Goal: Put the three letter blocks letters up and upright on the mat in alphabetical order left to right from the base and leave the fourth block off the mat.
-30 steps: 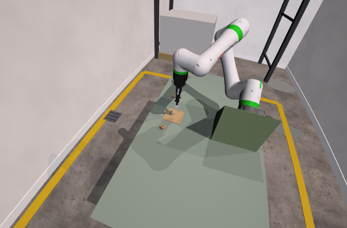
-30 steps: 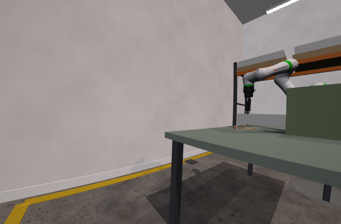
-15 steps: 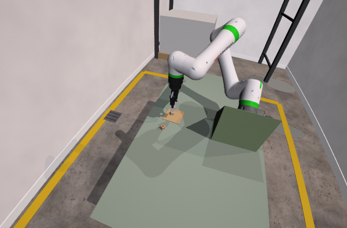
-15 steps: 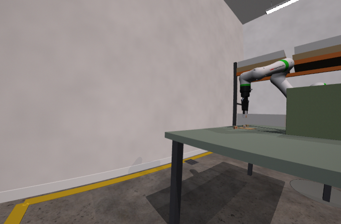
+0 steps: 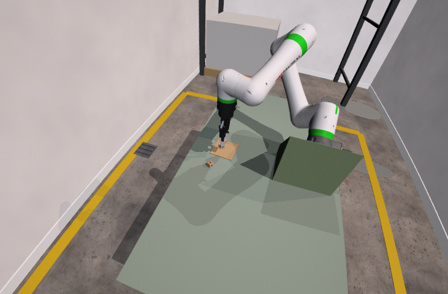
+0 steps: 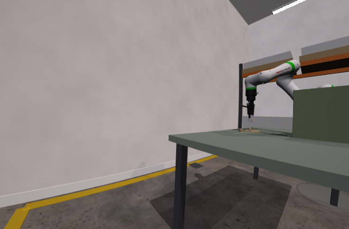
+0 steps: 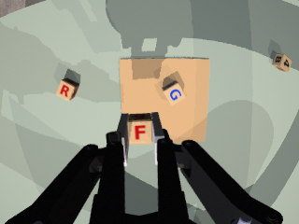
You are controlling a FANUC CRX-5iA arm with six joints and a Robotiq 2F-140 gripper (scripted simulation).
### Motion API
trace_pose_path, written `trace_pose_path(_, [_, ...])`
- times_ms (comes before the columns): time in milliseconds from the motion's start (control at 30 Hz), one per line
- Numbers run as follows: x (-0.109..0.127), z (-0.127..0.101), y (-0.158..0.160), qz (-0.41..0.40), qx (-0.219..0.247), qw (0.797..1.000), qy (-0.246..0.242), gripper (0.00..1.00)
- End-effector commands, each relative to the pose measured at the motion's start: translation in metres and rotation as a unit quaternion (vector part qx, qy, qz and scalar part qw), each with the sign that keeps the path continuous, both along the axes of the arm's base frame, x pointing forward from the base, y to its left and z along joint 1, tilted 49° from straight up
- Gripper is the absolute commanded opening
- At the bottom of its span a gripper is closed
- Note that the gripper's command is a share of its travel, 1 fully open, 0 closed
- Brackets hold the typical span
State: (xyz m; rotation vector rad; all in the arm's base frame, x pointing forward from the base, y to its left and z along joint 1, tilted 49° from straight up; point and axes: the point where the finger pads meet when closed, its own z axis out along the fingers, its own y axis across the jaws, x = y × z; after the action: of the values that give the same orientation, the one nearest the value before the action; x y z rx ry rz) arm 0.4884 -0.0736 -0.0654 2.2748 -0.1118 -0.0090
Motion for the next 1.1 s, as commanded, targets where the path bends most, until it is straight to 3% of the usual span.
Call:
trace_pose_path(0, [0.0,-0.005,-0.006,0.0,0.0,1.0,0.0,0.13])
trace_pose_path(500, [-0.003,-0.047,-0.055,0.0,0.0,1.0,0.0,0.13])
trace_pose_path(1067, [-0.003,-0.053,-0.062,0.0,0.0,1.0,0.0,0.13])
